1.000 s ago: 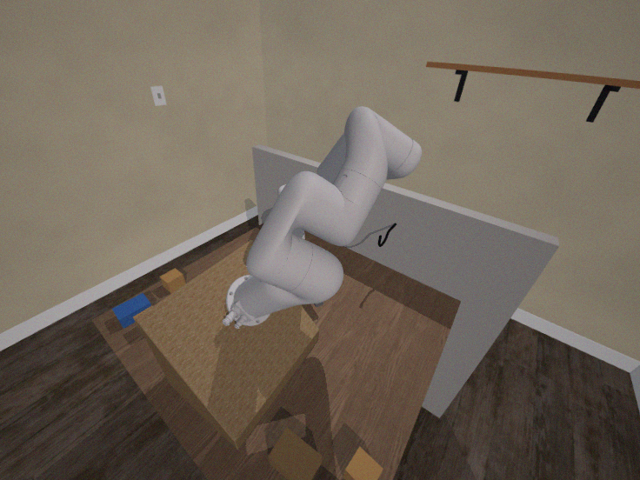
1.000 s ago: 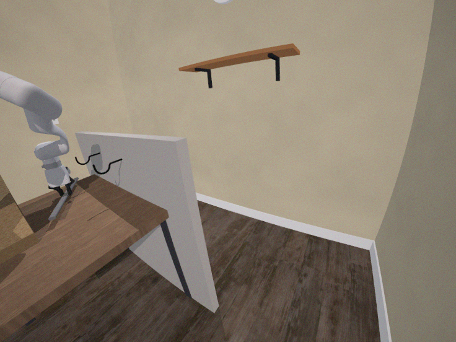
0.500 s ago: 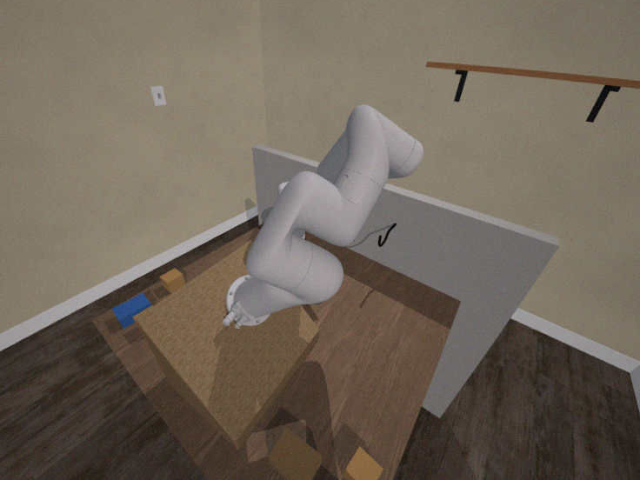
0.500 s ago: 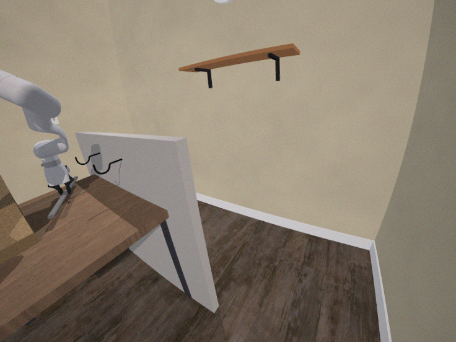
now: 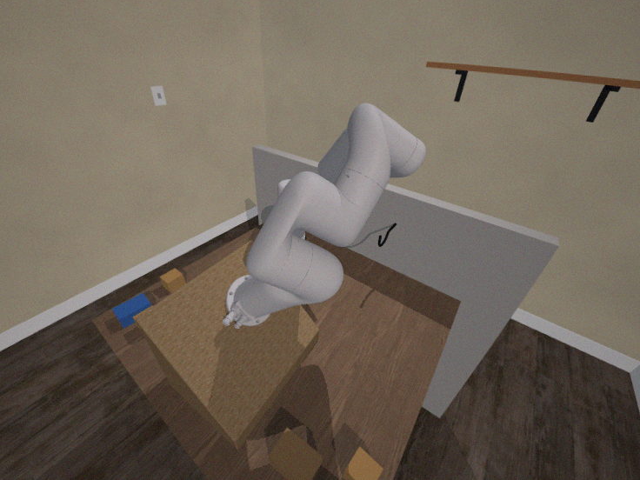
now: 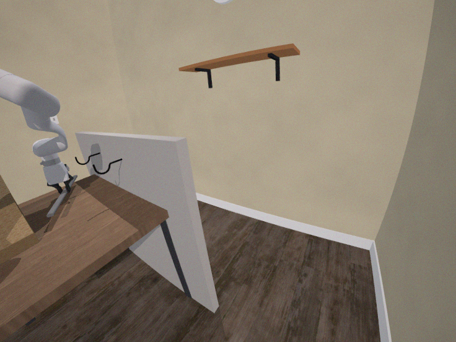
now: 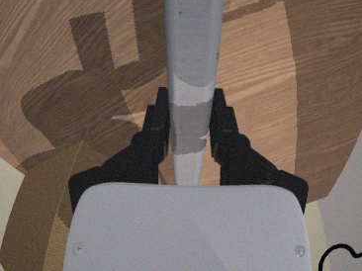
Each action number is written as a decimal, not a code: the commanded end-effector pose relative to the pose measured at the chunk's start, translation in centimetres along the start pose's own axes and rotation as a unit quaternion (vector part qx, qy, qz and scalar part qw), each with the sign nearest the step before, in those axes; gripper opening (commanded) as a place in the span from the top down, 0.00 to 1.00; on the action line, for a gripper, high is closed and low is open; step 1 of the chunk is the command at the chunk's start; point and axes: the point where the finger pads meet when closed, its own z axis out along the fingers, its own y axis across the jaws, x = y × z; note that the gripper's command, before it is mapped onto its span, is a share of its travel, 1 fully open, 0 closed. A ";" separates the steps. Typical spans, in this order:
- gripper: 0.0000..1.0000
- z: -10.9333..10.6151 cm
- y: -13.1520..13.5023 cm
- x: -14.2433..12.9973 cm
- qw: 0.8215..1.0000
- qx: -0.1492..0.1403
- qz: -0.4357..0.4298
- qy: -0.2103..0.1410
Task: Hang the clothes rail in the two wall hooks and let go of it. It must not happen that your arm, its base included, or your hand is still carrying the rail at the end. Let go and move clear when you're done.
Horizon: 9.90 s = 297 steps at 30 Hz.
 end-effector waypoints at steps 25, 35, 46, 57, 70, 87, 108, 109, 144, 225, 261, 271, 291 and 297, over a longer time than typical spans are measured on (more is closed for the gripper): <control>1.00 -1.4 0.0 0.2 1.000 0.000 0.000 0.002; 1.00 -2.4 0.0 0.2 1.000 -0.001 0.000 0.002; 1.00 -3.9 0.0 0.2 1.000 -0.001 0.000 0.002; 1.00 -5.4 0.0 0.2 1.000 -0.001 0.000 0.002; 1.00 -7.5 0.0 0.2 1.000 -0.001 0.000 0.002; 1.00 -10.1 0.0 0.2 1.000 -0.001 0.000 0.002; 1.00 -12.9 0.0 0.1 1.000 -0.001 0.000 0.002; 1.00 -13.1 0.0 0.1 1.000 -0.001 0.000 0.002; 1.00 -18.2 0.0 0.1 1.000 -0.001 0.000 0.002; 1.00 -24.0 2.8 -4.5 1.000 -0.001 0.000 0.002; 1.00 -24.0 5.9 -9.9 1.000 -0.001 0.000 0.002; 1.00 -24.0 6.9 -11.6 1.000 -0.001 0.000 0.002; 1.00 -24.0 7.0 -11.8 1.000 -0.001 0.000 0.002; 1.00 -24.0 7.0 -11.8 1.000 -0.001 -0.008 0.002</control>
